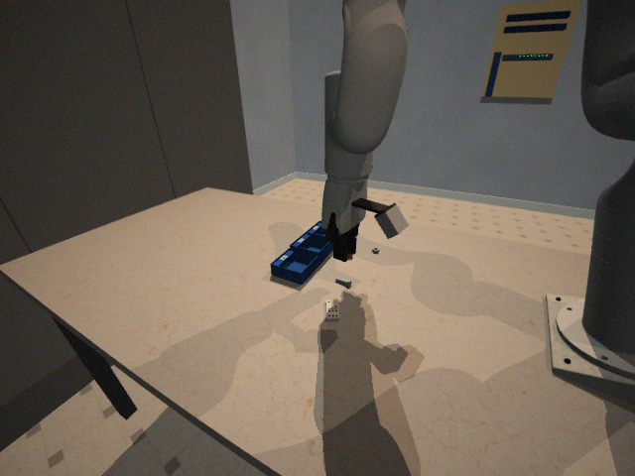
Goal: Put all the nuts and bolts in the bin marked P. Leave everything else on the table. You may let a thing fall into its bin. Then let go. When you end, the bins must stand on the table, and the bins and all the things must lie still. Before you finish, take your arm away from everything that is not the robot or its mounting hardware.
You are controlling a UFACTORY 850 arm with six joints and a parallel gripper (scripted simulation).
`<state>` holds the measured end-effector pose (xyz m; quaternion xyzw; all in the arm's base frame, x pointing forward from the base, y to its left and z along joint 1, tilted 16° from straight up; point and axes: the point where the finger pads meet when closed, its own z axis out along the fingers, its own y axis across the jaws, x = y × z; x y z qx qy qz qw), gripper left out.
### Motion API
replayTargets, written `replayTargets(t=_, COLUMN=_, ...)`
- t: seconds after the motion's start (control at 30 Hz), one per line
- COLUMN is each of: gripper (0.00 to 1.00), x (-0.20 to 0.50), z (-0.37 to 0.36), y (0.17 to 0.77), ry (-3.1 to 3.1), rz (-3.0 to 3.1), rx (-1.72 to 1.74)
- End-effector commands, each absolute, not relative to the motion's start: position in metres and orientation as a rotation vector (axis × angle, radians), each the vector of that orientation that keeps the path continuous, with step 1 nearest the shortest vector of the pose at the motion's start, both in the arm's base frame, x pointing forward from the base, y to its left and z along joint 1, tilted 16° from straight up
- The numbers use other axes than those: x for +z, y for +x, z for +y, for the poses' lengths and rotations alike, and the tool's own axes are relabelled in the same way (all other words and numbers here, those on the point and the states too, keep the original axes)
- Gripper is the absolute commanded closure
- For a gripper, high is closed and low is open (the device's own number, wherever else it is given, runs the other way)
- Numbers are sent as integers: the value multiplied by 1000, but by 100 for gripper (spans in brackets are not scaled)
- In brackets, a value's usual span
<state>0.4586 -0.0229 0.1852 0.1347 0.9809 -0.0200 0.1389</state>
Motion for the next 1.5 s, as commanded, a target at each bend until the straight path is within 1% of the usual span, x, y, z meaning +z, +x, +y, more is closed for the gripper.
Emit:
replayTargets(t=0.0, gripper=71, x=186, z=-23, y=459, ry=363, rz=2841, rx=-52)
replayTargets(t=0.97, gripper=71, x=186, z=-23, y=459, ry=363, rz=2841, rx=-52)
replayTargets(t=1.47, gripper=71, x=136, z=-27, y=473, ry=363, rz=2841, rx=-52)
